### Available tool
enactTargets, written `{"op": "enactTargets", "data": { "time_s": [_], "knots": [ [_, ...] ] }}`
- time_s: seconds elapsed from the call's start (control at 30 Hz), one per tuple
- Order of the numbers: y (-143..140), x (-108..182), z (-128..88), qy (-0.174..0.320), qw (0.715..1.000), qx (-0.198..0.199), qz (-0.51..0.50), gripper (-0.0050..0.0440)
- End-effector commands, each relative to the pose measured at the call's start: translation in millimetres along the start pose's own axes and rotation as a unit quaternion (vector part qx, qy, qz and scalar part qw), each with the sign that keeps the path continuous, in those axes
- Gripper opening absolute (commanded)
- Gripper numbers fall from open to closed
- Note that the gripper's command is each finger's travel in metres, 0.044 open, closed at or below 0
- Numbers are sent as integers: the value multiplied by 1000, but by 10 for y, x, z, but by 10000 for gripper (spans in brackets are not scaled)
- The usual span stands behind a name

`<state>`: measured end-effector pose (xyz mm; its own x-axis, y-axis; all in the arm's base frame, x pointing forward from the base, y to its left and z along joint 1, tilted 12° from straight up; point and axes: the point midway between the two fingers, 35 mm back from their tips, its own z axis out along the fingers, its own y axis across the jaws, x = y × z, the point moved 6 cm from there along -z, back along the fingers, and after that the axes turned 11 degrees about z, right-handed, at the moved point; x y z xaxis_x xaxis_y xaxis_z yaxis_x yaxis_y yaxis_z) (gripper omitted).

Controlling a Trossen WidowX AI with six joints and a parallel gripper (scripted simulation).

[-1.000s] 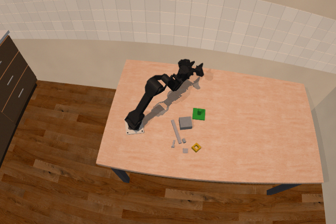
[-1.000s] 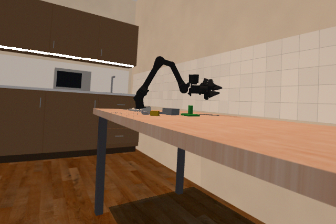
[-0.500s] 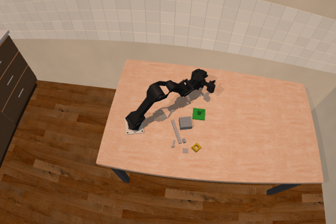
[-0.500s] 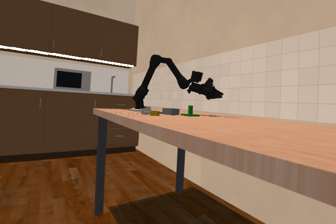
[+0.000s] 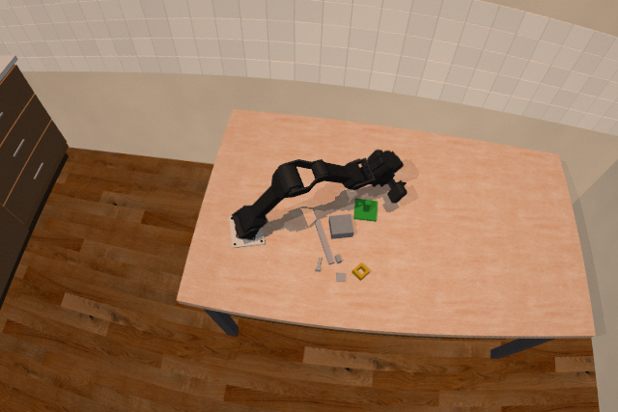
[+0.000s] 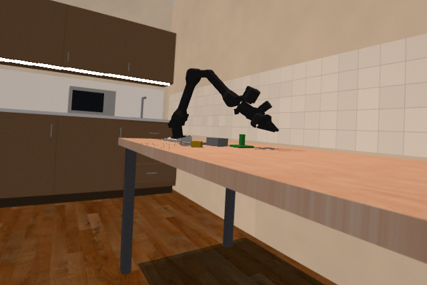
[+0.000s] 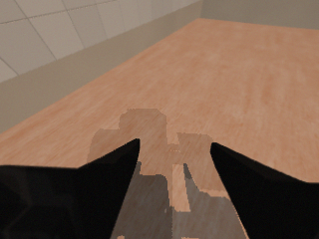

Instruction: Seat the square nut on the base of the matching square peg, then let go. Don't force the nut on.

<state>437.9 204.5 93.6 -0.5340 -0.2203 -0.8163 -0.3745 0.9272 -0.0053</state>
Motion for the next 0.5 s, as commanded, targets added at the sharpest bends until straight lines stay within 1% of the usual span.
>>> {"op": "enactTargets", "data": {
  "time_s": [0.0,0.2,0.37,0.43,0.47],
  "knots": [
    [-346,-233,-122,18,997,37,61,320],
    [-755,-208,-228,69,985,84,135,320],
    [-1083,-172,-363,109,966,126,197,320],
    [-1083,-172,-363,109,966,126,197,320],
    [-1137,-97,-415,139,958,136,209,320]
  ]
}}
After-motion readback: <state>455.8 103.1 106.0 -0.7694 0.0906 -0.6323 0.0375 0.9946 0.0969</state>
